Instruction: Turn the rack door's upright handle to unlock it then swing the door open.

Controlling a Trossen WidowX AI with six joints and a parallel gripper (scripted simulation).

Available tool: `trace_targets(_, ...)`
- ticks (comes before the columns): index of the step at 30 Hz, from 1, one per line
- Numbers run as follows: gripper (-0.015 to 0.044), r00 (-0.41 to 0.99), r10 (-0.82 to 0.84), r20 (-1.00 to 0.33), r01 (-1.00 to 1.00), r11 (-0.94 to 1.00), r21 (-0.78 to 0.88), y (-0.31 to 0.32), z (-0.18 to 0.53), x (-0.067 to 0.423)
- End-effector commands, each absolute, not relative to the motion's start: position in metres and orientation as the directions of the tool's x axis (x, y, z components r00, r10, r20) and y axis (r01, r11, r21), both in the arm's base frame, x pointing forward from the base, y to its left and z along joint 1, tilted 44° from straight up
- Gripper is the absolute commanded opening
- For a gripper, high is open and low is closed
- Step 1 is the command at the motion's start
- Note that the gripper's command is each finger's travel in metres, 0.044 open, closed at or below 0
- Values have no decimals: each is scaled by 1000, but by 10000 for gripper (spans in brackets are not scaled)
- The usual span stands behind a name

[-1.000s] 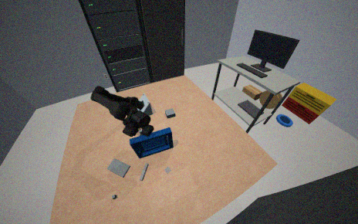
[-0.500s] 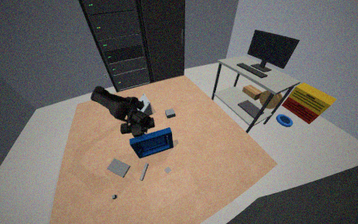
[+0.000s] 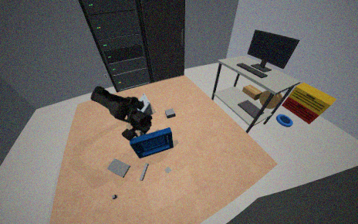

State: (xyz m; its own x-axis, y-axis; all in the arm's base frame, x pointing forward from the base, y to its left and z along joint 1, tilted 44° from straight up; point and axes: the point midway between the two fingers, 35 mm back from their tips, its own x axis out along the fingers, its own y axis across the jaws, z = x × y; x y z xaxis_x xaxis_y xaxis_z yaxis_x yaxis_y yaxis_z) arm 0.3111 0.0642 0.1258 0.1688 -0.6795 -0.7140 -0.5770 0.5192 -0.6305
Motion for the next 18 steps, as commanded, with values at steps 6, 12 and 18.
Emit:
trace_targets(6, 291, 166, -676, -718, -875, 235, -423, 65, 125, 311)
trace_targets(12, 291, 166, -676, -718, -970, 20, -243, 65, 125, 311)
trace_targets(18, 291, 166, -676, -718, -981, -191, -47, 65, 125, 311)
